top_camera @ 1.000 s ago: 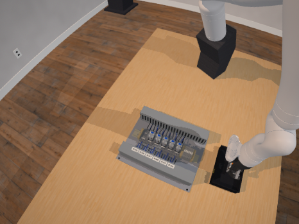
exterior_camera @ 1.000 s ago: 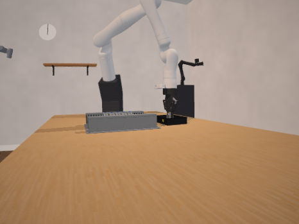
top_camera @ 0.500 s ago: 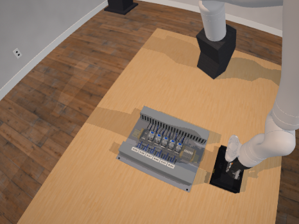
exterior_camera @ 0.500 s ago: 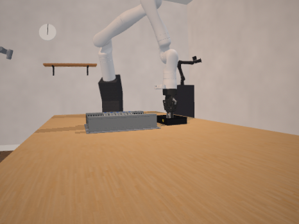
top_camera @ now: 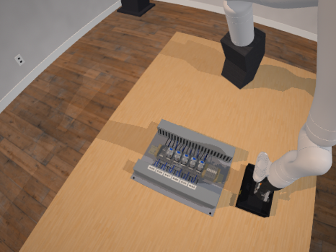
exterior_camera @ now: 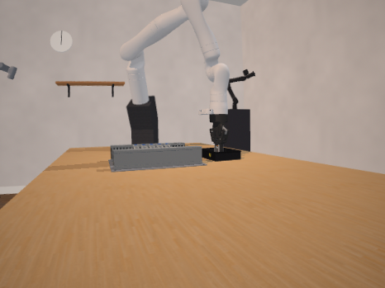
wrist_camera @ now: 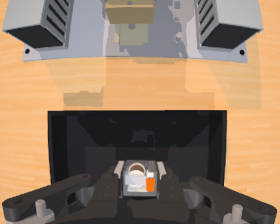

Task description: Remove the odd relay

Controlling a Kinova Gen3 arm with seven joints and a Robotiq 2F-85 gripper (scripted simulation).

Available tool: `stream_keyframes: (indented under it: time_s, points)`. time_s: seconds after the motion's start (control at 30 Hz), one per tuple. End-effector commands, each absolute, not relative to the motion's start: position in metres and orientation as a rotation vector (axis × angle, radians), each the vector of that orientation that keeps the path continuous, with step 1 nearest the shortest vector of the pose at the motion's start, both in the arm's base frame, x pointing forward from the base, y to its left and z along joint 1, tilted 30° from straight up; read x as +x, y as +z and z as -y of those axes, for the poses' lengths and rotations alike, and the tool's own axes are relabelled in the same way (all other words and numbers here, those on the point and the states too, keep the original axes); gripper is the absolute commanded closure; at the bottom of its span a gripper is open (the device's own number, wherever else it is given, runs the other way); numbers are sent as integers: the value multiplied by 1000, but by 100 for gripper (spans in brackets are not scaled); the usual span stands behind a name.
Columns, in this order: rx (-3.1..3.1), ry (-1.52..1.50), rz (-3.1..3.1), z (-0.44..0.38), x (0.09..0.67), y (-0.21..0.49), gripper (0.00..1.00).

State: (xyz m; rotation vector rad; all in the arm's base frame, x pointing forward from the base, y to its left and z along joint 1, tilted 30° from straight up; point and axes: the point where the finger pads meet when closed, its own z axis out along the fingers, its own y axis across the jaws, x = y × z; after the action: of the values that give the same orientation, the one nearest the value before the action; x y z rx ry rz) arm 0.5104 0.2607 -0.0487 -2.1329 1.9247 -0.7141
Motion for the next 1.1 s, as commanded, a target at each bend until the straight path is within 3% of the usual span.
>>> stream_keyframes:
  time_s: [0.0,1.07]
  points:
    - [-2127,-713,-1922,-261,514,-49,100]
    - [-2127,-713,-1922,-260,518,-48,100]
